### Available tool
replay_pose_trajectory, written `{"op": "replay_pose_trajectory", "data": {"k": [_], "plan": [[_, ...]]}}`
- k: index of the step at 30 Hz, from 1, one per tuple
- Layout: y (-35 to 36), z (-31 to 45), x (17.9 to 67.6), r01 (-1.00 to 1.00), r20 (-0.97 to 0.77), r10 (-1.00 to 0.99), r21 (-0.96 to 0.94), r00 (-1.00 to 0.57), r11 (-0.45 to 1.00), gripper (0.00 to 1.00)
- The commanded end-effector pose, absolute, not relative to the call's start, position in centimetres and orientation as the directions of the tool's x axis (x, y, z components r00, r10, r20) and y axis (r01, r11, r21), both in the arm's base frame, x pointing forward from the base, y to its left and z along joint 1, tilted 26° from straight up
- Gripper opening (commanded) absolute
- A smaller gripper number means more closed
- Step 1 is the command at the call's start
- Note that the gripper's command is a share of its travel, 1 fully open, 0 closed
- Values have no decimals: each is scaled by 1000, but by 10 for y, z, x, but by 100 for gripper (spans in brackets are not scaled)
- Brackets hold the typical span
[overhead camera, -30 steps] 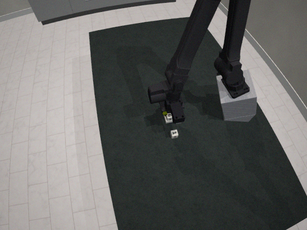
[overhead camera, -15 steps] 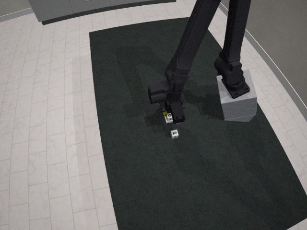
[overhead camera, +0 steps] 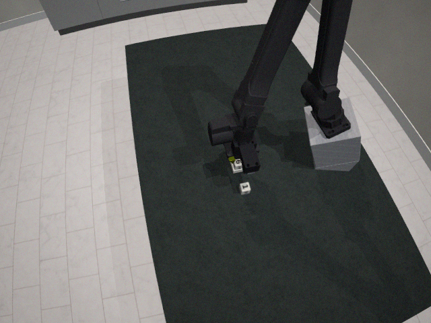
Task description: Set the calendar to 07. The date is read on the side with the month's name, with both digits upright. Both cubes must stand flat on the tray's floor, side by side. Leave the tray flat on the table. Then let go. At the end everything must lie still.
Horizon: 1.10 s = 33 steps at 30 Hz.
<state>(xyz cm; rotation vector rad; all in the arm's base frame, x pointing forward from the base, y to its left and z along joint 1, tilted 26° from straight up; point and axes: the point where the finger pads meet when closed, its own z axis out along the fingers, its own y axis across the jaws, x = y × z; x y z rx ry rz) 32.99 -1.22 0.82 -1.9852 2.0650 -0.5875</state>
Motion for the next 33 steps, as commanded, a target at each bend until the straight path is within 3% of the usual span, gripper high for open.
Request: {"op": "replay_pose_trajectory", "data": {"k": [1, 33], "plan": [[-14, 11, 332, -897, 116, -991, -443, -63, 5, 45], [-18, -15, 346, -898, 117, -991, -440, -61, 3, 45]]}}
